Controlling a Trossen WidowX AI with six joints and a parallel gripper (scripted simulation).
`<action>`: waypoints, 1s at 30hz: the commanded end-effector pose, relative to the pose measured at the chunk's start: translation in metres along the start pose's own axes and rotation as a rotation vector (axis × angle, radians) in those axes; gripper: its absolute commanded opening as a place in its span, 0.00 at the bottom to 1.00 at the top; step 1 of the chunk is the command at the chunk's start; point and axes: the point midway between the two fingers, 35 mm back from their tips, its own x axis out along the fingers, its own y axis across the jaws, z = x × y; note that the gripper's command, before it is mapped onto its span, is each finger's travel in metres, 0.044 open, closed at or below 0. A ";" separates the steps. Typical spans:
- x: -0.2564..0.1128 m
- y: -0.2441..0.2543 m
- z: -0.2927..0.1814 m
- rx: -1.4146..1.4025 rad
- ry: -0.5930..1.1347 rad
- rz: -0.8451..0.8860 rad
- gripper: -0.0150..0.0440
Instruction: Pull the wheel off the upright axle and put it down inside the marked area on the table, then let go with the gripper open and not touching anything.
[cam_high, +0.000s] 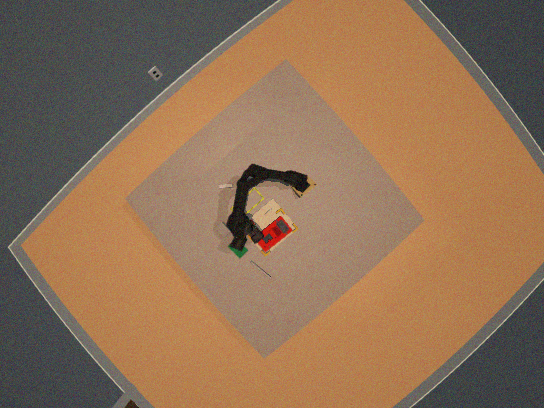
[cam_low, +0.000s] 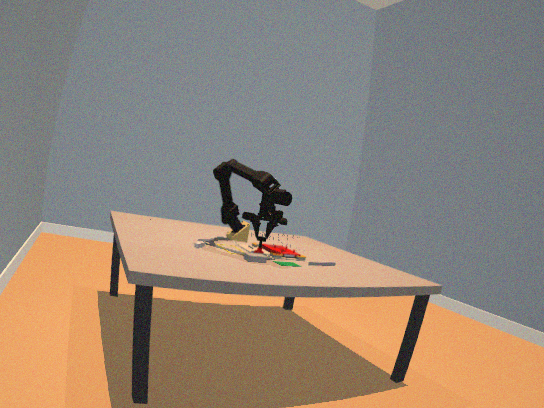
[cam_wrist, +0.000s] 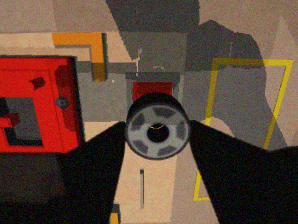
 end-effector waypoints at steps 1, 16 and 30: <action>-0.003 0.000 0.000 0.005 -0.001 0.005 0.25; -0.022 0.000 0.000 0.005 -0.002 0.006 0.25; -0.035 -0.025 -0.009 0.002 -0.003 0.003 0.25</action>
